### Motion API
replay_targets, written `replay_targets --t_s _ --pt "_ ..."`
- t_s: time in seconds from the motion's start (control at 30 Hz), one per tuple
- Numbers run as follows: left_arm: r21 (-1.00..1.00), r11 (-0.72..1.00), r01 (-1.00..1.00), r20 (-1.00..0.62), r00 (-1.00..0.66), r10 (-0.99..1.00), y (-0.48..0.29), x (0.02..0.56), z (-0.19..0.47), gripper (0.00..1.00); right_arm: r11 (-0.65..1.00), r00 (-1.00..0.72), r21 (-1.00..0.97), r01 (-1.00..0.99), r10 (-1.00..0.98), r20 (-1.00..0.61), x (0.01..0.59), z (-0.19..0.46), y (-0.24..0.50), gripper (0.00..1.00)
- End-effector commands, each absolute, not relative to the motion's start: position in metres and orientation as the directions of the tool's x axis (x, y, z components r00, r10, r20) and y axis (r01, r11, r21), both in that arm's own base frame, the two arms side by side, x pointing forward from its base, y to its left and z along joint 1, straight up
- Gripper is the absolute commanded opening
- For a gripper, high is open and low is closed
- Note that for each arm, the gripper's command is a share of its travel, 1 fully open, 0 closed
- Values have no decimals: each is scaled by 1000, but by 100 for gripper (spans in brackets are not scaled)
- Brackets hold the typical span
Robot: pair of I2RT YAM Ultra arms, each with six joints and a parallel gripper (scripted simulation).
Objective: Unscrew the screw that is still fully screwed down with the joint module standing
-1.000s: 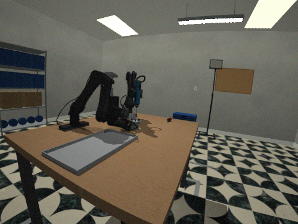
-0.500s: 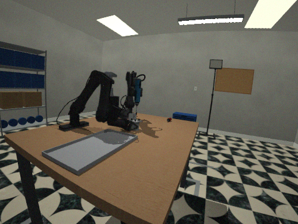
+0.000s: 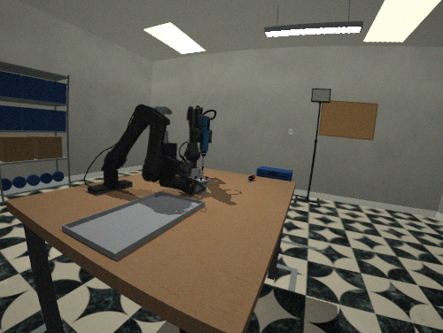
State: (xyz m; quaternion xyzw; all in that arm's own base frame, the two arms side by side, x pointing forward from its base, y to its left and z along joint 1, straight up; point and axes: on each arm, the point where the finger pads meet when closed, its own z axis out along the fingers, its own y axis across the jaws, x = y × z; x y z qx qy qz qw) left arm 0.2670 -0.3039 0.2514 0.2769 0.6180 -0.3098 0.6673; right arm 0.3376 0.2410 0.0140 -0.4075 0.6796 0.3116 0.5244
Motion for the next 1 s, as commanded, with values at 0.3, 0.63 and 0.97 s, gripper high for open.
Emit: replay_targets --t_s 0.3,0.63,0.97 --pt "-15 658 753 -978 125 -165 -301 268 304 42 460 -121 1 -888 -232 -965 340 9 248 59" --pt "-15 658 753 -978 125 -165 -301 268 307 42 460 -121 1 -888 -232 -965 340 9 248 59" --pt "-15 658 753 -978 125 -165 -300 268 312 42 460 -121 1 -888 -232 -965 340 9 248 59"
